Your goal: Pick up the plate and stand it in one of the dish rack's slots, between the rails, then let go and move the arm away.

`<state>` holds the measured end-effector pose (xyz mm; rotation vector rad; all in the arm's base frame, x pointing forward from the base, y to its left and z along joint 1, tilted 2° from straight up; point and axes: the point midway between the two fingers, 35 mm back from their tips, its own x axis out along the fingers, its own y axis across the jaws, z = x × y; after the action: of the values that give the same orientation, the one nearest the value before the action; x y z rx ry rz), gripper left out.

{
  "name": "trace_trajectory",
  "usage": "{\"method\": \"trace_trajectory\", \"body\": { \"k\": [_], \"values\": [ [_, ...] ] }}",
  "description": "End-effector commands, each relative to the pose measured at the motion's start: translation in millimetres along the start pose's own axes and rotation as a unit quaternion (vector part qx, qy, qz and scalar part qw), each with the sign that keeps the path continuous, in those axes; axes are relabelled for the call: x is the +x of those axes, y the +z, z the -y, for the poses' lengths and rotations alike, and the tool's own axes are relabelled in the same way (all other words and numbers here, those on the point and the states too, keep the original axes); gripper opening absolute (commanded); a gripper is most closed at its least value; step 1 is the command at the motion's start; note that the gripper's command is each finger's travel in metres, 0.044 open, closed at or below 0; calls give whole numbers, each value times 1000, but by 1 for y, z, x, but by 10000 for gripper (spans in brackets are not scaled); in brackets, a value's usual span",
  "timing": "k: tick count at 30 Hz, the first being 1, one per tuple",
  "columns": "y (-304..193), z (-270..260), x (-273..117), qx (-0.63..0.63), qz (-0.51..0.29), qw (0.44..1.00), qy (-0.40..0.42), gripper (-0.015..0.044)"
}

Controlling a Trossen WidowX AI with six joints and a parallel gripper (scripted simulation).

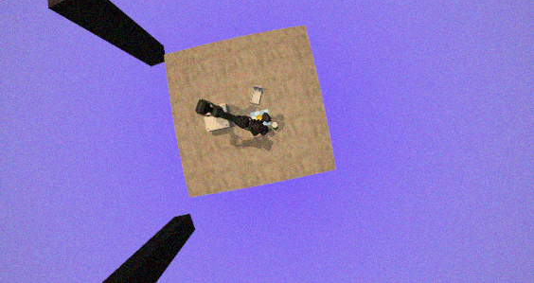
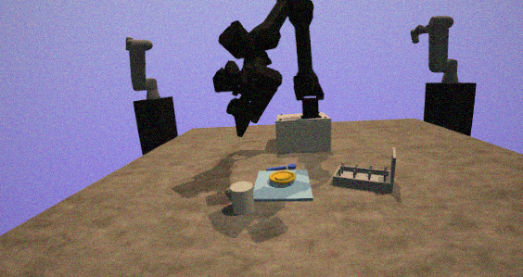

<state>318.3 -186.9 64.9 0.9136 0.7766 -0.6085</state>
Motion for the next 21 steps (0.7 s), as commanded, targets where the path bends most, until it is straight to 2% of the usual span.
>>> {"method": "trace_trajectory", "body": {
  "k": [1,11,21],
  "values": [
    [-11,2,7,-45,-26,998,-21,400],
    [-36,7,22,-174,-98,978,-67,400],
    [-61,13,31,-303,-176,931,-98,400]
  ]
}}
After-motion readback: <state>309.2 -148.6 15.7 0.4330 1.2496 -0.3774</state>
